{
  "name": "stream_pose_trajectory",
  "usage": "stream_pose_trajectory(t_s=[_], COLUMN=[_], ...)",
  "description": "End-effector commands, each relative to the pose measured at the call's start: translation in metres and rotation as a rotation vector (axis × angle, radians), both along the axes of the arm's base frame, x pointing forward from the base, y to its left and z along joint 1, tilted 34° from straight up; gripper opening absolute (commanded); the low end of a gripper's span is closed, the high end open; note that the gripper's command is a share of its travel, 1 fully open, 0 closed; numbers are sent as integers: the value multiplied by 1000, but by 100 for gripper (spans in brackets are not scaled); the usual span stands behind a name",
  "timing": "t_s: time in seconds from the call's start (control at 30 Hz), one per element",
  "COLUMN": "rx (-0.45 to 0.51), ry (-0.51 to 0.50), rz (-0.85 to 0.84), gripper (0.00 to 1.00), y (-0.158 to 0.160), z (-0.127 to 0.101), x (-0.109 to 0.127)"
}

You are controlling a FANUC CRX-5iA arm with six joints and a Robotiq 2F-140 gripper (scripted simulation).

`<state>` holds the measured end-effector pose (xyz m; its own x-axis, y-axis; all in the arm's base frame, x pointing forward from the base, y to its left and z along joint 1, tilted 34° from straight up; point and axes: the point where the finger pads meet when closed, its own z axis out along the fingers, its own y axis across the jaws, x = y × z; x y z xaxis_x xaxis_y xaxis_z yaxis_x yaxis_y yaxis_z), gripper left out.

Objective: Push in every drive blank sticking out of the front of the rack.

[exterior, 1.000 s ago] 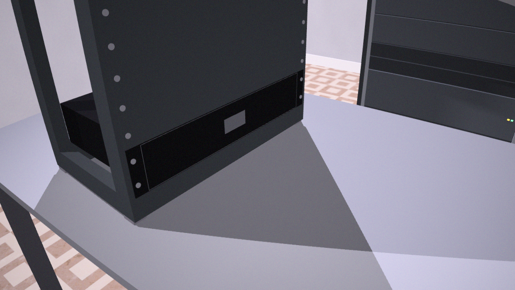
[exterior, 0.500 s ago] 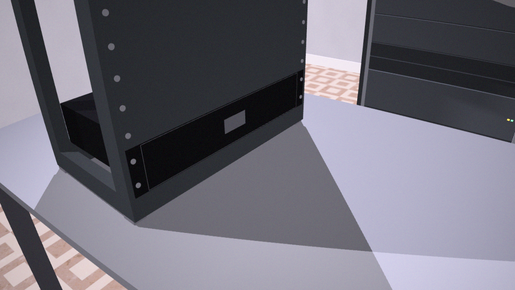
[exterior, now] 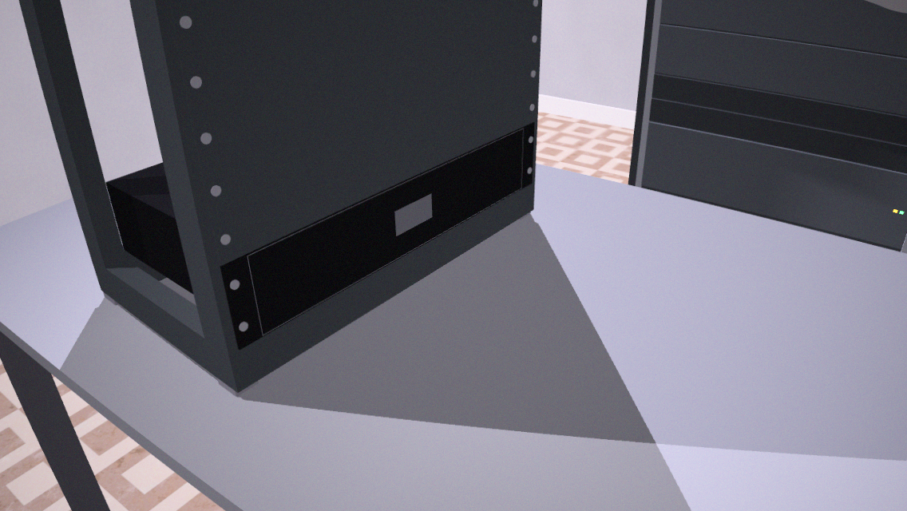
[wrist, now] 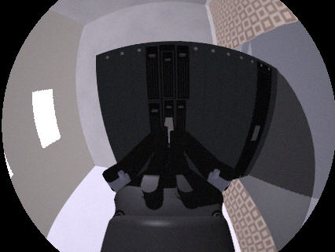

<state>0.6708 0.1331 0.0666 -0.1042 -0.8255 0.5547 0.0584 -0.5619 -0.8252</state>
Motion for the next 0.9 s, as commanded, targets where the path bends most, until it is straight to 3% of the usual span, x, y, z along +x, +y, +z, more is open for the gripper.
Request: stream_pose_trajectory(t_s=[0.0,0.87], rx=[1,1], ry=[-1,-1], rz=[1,1], gripper=[10,10], y=[1,0], z=[1,1], x=[0,5])
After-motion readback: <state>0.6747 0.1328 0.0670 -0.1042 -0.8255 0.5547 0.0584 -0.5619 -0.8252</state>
